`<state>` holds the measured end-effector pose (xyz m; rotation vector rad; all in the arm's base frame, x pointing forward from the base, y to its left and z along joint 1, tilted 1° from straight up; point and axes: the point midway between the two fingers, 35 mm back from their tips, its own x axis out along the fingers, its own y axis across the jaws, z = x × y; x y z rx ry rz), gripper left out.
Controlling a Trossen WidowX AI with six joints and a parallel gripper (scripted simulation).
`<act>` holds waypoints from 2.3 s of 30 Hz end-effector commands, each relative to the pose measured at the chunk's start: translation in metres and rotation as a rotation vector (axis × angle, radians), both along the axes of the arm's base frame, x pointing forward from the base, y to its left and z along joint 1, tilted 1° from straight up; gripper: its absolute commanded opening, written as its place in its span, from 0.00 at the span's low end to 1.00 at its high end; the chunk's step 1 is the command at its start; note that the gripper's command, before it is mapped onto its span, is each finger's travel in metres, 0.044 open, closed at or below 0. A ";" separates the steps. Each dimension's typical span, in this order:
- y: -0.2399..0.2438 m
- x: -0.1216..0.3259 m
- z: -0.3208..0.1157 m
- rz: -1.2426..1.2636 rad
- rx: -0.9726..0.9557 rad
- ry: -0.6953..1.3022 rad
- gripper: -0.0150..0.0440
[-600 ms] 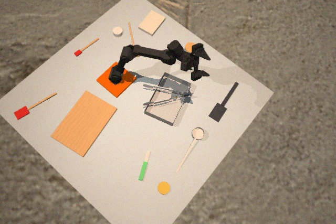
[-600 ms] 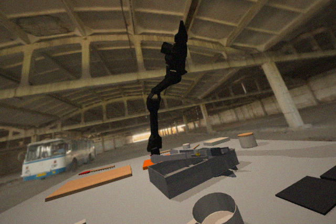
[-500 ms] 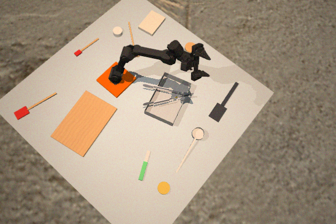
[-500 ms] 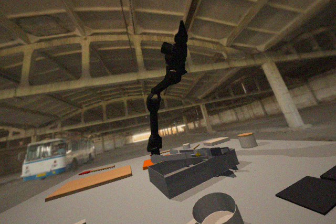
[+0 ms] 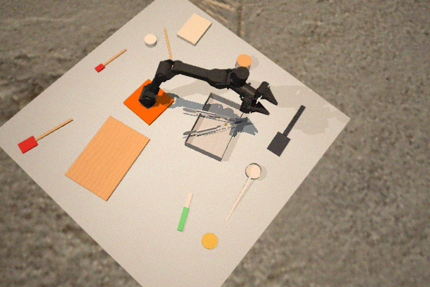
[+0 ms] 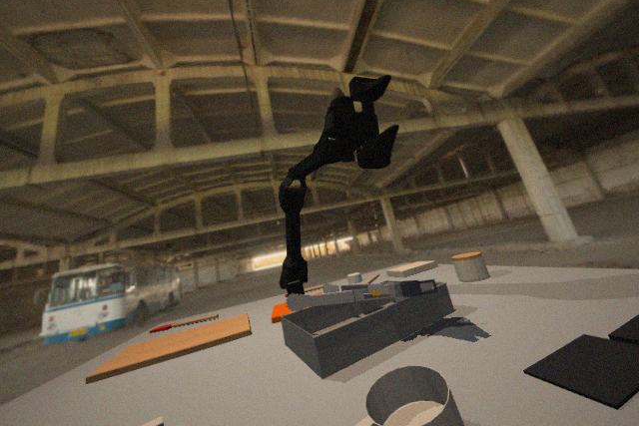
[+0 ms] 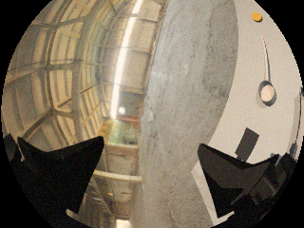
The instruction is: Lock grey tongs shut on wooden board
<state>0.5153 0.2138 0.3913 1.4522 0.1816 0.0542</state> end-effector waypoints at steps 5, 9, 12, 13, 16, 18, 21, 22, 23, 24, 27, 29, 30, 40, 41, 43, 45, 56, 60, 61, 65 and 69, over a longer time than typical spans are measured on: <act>-0.016 -0.026 -0.129 -0.101 0.258 0.602 1.00; -0.028 -0.052 -0.170 -0.224 0.358 0.834 1.00; -0.039 -0.077 -0.197 -0.351 0.430 1.002 1.00; -0.043 -0.086 -0.205 -0.400 0.453 1.057 1.00; -0.055 -0.116 -0.224 -0.567 0.516 1.211 1.00; -0.064 -0.137 -0.233 -0.694 0.552 1.304 1.00; -0.072 -0.159 -0.239 -0.835 0.582 1.388 1.00; -0.072 -0.161 -0.240 -0.845 0.584 1.394 1.00; -0.072 -0.161 -0.240 -0.845 0.584 1.394 1.00; -0.072 -0.161 -0.240 -0.845 0.584 1.394 1.00; -0.072 -0.161 -0.240 -0.845 0.584 1.394 1.00; -0.072 -0.161 -0.240 -0.845 0.584 1.394 1.00; -0.072 -0.161 -0.240 -0.845 0.584 1.394 1.00; -0.062 -0.161 -0.240 -0.845 0.585 1.394 1.00; -0.062 -0.161 -0.240 -0.845 0.585 1.394 1.00; -0.062 -0.161 -0.240 -0.845 0.585 1.394 1.00; -0.061 -0.161 -0.241 -0.845 0.585 1.394 1.00; -0.061 -0.158 -0.258 -0.845 0.585 1.394 1.00; -0.060 -0.157 -0.265 -0.845 0.585 1.394 1.00; -0.060 -0.157 -0.266 -0.845 0.585 1.394 1.00; -0.060 -0.156 -0.273 -0.845 0.585 1.394 1.00; -0.060 -0.156 -0.279 -0.845 0.585 1.394 1.00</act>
